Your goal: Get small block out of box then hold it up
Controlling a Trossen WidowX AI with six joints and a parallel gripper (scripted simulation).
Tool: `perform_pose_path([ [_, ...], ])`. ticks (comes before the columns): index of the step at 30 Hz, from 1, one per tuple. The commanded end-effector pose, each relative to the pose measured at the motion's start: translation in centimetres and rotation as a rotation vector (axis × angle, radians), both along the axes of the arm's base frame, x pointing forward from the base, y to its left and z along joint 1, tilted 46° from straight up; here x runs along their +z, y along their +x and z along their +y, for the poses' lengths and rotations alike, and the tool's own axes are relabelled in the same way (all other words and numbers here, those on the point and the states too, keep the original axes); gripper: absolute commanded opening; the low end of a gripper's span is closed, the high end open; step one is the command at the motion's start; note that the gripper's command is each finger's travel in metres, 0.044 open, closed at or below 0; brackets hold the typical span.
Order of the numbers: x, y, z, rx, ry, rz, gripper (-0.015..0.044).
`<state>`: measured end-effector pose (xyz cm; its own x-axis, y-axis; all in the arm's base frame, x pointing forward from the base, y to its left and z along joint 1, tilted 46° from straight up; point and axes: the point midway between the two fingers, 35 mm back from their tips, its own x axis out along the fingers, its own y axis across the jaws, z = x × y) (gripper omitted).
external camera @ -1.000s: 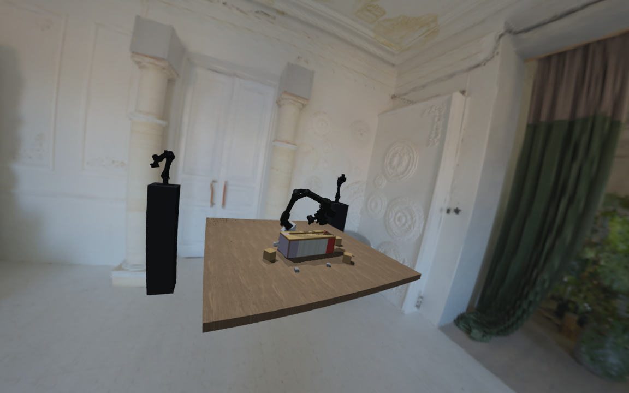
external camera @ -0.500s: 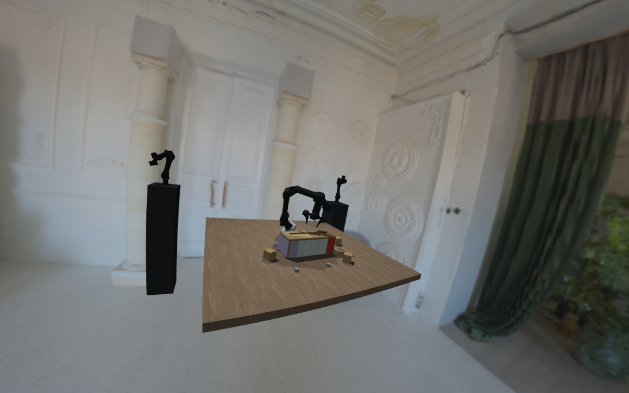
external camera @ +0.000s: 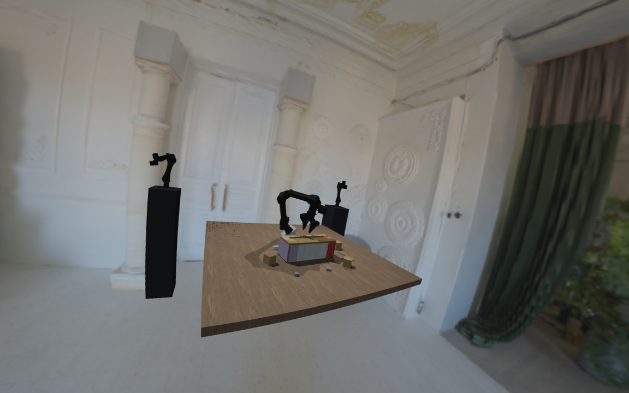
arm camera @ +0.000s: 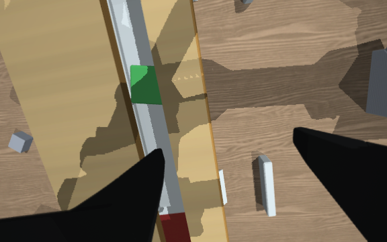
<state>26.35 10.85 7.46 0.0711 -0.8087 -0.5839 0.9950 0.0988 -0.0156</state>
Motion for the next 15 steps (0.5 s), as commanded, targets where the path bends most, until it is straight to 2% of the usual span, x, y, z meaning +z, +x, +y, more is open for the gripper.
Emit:
perform_pose_path([
  [1,0.1,0.1,-0.3,-0.011,-0.015,-0.029,0.0400],
  [15,-1.1,0.5,-1.7,-0.011,-0.023,-0.020,0.0400],
])
